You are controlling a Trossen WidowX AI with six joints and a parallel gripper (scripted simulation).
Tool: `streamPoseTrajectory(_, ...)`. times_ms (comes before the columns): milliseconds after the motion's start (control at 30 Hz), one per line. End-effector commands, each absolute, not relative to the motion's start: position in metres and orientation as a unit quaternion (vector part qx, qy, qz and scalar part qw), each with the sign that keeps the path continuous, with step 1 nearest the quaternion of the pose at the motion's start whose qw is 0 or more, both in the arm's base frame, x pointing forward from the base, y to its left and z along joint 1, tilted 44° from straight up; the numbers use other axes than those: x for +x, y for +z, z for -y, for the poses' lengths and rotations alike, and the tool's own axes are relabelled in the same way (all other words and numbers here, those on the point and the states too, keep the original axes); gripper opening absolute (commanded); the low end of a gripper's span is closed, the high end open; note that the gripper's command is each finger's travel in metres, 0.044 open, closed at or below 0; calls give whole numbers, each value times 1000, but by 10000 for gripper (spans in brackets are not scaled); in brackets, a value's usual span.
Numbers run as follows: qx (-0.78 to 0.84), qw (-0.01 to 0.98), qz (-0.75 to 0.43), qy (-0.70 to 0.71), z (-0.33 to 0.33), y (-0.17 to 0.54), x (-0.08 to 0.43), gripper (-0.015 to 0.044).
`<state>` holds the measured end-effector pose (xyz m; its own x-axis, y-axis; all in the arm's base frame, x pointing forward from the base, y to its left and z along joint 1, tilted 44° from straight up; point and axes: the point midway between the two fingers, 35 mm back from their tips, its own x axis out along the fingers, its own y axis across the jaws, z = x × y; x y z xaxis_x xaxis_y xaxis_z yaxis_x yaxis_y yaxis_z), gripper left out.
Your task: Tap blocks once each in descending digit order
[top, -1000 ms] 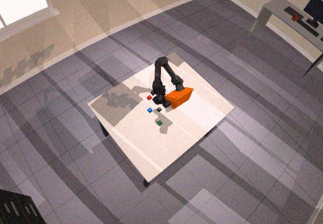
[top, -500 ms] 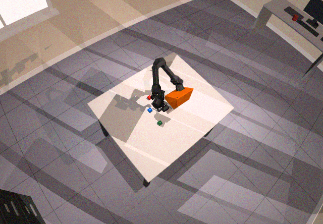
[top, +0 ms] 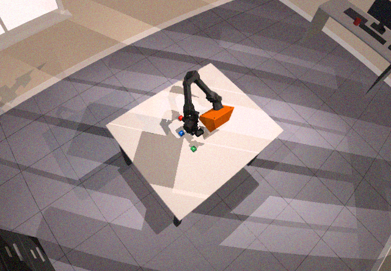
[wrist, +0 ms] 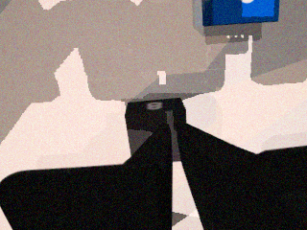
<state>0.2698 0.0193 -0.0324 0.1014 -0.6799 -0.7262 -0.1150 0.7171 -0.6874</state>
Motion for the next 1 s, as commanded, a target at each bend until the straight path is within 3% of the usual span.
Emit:
streamPoseTrajectory(0,-319,667,-640,-210,-13,-39,267,20)
streamPoseTrajectory(533,-319,667,-640,-210,-35,-17,265,20)
streamPoseTrajectory(733,-318,667,-641,-209,-88,38,258,20)
streamPoseTrajectory(967,-318,667,-640,-209,-95,37,262,20)
